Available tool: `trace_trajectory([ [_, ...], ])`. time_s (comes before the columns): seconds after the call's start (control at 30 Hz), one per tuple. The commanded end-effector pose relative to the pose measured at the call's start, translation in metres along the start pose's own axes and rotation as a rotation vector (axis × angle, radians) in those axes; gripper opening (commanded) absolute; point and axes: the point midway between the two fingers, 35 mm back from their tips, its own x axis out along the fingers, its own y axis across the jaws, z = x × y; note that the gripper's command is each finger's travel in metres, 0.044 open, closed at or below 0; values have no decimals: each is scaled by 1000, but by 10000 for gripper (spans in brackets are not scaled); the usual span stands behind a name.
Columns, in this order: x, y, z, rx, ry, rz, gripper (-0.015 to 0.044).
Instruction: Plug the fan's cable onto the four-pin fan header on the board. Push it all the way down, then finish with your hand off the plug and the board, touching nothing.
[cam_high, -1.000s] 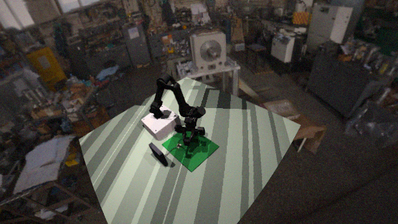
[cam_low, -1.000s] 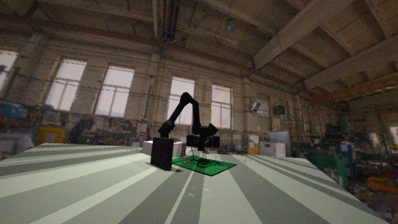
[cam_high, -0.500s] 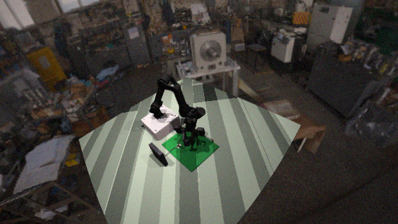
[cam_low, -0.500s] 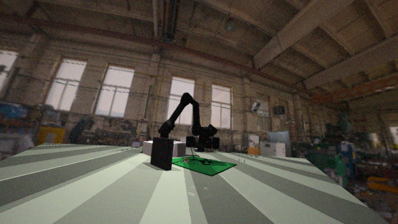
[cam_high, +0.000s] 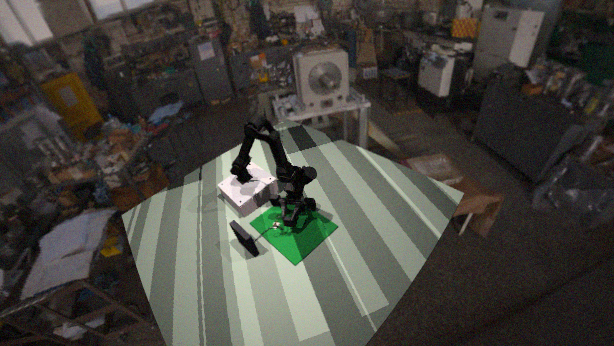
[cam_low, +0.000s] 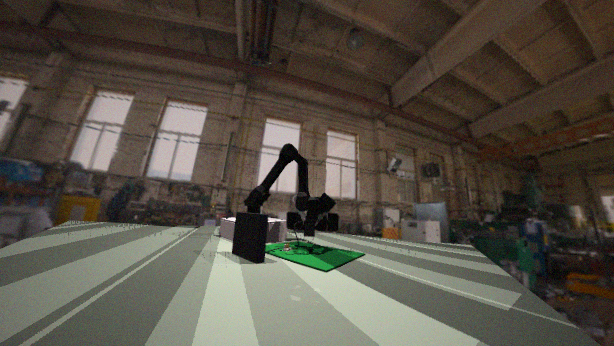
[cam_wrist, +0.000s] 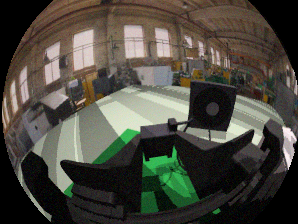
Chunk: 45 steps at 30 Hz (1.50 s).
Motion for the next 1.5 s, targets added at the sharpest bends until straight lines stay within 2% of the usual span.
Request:
trace_trajectory([
  [0.0, 1, -1, -5, -13, 4, 2, 0],
  [1.47, 3, -1, -20, -13, 4, 2, 0],
])
